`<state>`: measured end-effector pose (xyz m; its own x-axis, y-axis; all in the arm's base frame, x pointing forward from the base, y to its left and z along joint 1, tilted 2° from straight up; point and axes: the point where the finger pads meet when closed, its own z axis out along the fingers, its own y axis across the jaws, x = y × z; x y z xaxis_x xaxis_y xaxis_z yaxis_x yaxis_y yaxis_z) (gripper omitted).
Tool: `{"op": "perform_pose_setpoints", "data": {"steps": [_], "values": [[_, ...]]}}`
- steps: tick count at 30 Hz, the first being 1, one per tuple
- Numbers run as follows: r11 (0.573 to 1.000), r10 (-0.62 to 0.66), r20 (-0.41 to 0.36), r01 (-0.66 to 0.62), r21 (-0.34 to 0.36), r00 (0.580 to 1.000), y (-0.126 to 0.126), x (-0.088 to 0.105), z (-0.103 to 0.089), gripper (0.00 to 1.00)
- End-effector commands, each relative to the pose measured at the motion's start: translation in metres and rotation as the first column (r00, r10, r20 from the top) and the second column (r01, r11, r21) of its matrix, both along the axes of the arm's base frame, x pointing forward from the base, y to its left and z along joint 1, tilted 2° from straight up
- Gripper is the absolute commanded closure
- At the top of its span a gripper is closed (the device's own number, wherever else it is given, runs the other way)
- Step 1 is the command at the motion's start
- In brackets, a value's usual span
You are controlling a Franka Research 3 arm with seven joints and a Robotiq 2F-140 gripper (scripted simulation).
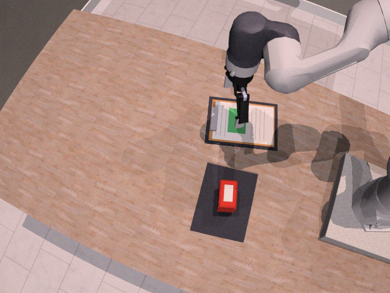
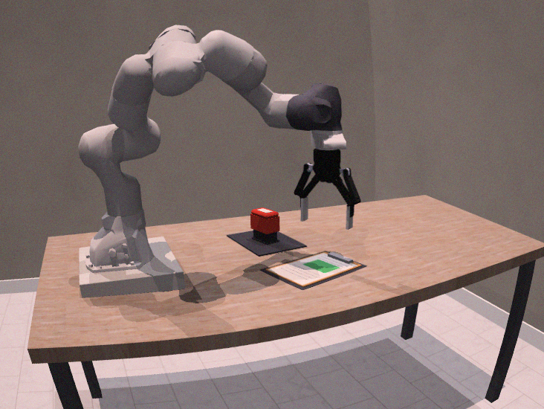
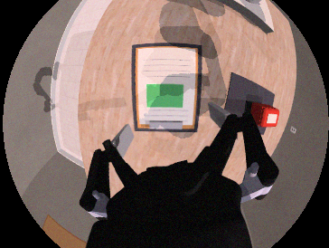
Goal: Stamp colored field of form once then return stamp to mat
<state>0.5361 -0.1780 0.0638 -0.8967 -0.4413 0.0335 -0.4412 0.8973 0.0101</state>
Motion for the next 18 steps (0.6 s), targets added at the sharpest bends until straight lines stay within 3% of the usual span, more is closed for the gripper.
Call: {"op": "perform_pose_setpoints", "data": {"steps": [1,3,6,8,9,12,18], "values": [[0.987,0.161,-0.003,-0.161,0.006,0.987,0.002,0.001,0.009,0.00],[0.949,0.315,-0.001,-0.315,0.011,0.949,0.003,0.003,0.023,0.00],[0.919,0.395,0.009,-0.395,0.007,0.919,0.003,0.004,0.051,0.00],[0.919,0.395,0.009,-0.395,0.007,0.919,0.003,0.004,0.051,0.00],[0.887,0.462,0.018,-0.462,-0.001,0.887,0.003,0.004,0.060,0.00],[0.848,0.531,0.027,-0.531,-0.008,0.847,0.002,0.003,0.081,0.00],[0.755,0.656,0.041,-0.656,-0.015,0.754,0.001,0.003,0.088,0.00]]}}
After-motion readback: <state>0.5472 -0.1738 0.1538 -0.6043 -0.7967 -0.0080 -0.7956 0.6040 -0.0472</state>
